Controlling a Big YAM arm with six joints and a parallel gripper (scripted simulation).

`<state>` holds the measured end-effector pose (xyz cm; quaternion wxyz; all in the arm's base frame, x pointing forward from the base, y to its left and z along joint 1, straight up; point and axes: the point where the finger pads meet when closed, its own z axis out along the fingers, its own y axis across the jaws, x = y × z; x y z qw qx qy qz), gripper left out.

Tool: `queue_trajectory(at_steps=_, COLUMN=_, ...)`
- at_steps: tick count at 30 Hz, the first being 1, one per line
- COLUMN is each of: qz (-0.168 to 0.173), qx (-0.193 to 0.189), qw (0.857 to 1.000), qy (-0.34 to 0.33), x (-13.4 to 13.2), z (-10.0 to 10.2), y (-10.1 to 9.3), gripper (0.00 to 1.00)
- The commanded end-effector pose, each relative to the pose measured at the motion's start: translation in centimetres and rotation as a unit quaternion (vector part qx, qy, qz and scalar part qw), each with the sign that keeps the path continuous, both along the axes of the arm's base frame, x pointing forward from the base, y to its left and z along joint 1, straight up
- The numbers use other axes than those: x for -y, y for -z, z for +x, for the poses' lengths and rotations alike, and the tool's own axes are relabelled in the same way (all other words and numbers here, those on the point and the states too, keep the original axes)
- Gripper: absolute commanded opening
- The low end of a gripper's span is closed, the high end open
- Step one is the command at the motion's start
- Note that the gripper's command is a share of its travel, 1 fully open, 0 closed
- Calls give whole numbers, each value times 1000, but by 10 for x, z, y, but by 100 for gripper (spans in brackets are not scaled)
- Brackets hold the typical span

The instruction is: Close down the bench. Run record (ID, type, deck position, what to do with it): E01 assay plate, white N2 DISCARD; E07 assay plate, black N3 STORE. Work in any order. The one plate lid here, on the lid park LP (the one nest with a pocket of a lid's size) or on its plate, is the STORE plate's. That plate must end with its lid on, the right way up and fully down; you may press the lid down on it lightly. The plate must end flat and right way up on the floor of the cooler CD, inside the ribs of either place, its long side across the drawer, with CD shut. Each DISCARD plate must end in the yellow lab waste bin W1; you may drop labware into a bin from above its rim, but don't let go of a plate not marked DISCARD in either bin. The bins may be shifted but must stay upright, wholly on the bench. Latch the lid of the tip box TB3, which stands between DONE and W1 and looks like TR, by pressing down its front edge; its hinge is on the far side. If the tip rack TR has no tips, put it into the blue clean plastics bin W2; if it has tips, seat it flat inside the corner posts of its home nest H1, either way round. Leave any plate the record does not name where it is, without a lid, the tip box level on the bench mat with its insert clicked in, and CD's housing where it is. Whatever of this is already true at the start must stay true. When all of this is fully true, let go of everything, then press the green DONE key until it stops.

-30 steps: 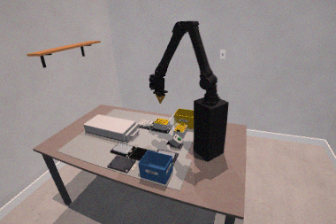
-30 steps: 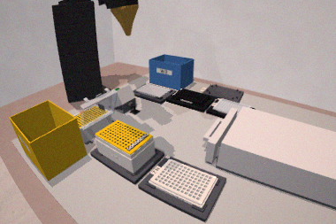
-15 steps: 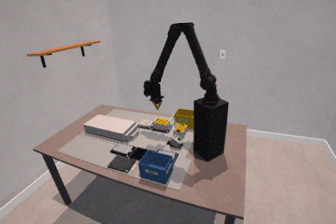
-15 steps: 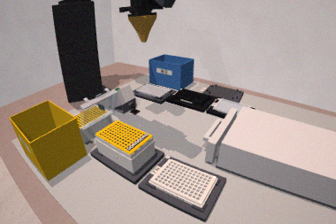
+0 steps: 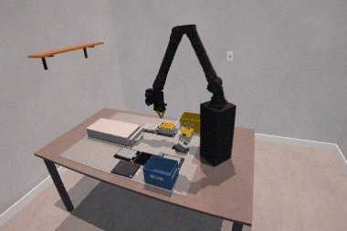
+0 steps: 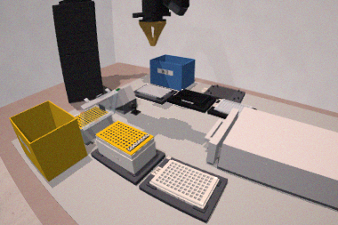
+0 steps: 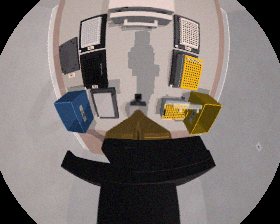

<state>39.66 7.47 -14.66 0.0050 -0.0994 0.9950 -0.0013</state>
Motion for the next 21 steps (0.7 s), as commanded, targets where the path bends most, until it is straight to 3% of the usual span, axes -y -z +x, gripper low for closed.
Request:
queue_trajectory(at_steps=1, qz=0, qx=9, qw=1000, qy=21, x=8, z=4, y=-5, gripper=0)
queue_trajectory(at_steps=13, qz=2, qx=14, qw=1000, qy=10, x=2, z=12, y=-7, gripper=0)
queue_trajectory(at_steps=14, qz=-1, qx=3, qw=1000, qy=19, x=12, z=1, y=4, gripper=0)
queue_trajectory(at_steps=21, qz=-1, qx=4, qw=1000, qy=11, x=30, z=5, y=11, gripper=0)
